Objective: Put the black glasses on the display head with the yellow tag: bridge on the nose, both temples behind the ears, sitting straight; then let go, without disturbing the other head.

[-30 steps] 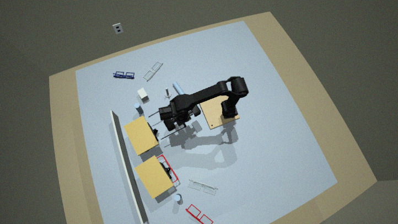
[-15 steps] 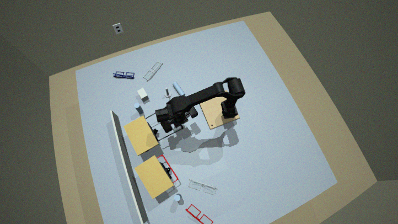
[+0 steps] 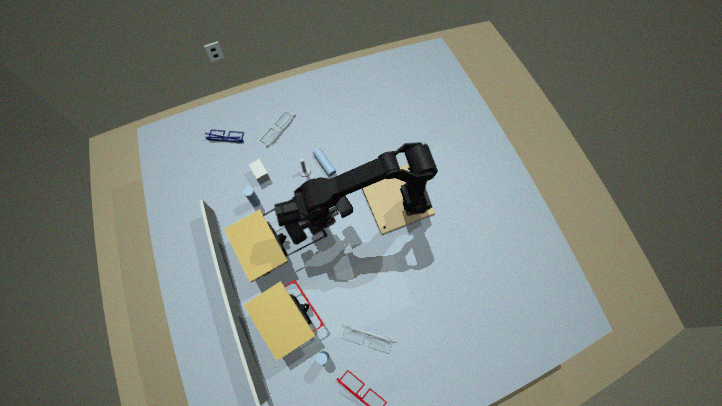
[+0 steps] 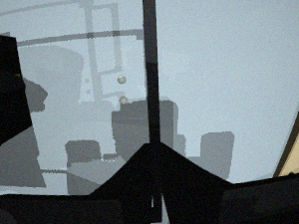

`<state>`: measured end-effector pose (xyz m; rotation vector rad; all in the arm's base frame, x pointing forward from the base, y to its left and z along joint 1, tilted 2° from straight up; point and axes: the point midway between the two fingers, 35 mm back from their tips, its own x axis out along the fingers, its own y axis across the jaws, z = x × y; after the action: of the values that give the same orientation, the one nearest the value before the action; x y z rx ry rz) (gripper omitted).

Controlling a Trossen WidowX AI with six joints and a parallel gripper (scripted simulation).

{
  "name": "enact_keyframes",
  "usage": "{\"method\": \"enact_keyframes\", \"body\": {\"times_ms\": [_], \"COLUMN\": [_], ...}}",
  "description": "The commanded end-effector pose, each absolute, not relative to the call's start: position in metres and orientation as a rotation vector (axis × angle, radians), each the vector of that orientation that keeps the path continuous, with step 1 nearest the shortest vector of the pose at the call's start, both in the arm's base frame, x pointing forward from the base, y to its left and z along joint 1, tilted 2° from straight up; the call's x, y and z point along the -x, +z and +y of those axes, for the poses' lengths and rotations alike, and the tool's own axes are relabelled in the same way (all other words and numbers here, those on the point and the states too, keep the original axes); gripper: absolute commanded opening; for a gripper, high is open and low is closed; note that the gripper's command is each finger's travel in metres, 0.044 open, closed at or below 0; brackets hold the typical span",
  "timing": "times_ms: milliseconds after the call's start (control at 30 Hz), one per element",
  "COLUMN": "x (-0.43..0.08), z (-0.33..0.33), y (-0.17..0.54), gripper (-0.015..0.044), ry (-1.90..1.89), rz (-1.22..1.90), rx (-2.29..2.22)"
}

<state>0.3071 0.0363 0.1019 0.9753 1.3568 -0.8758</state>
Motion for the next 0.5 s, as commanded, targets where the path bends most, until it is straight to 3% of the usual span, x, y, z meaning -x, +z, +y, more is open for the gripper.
{"method": "enact_keyframes", "body": {"times_ms": [0, 467], "x": [-0.314, -0.330], "z": [0.038, 0.045], "y": [0.100, 0.102], "gripper": [0.0000, 0.0000], "ry": [-0.888, -0.887], "rz": [1.360, 1.359], "rx": [-0.971, -0.972]}}
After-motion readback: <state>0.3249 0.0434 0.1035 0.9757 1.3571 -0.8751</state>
